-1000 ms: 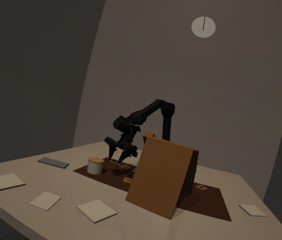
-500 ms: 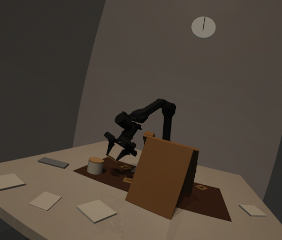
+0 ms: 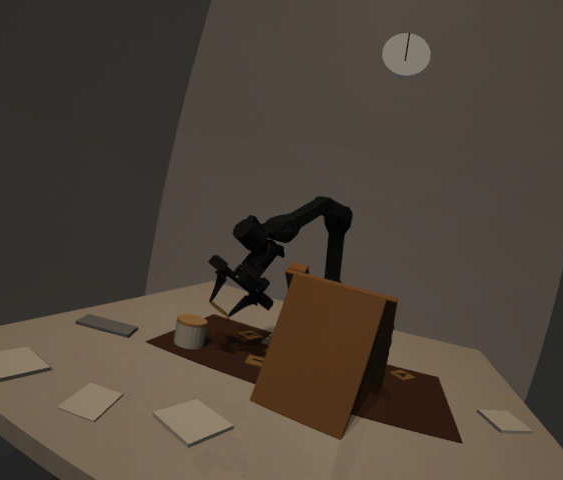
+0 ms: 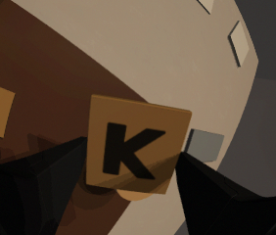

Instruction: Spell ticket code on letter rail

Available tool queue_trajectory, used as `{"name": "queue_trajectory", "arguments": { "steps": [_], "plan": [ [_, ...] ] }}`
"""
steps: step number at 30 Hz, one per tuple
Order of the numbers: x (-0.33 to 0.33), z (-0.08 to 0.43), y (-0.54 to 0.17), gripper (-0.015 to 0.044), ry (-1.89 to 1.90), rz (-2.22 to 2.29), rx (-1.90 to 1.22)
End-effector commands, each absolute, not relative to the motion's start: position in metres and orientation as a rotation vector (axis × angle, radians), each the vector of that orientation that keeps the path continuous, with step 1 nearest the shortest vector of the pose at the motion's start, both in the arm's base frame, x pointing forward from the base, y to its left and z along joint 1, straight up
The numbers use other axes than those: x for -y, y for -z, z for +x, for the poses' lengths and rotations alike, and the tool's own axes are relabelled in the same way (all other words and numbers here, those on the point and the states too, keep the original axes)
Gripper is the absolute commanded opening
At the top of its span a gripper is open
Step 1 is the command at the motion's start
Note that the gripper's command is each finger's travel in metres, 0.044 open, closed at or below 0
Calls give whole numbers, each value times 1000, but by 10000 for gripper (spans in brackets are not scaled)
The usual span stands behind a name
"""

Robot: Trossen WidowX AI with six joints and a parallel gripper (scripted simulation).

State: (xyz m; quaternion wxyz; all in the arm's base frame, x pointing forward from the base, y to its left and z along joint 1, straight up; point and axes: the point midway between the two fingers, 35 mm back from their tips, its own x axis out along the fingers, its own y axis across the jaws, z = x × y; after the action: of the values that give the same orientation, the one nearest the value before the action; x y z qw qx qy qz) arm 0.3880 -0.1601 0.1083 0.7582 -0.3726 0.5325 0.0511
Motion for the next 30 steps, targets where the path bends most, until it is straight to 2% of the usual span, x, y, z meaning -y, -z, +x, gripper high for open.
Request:
{"name": "queue_trajectory", "arguments": {
  "steps": [1, 30],
  "plan": [
    [161, 394, -118, 0, -59, -785, -1132],
    [155, 424, -169, 0, 233, -513, -922]
  ]
}}
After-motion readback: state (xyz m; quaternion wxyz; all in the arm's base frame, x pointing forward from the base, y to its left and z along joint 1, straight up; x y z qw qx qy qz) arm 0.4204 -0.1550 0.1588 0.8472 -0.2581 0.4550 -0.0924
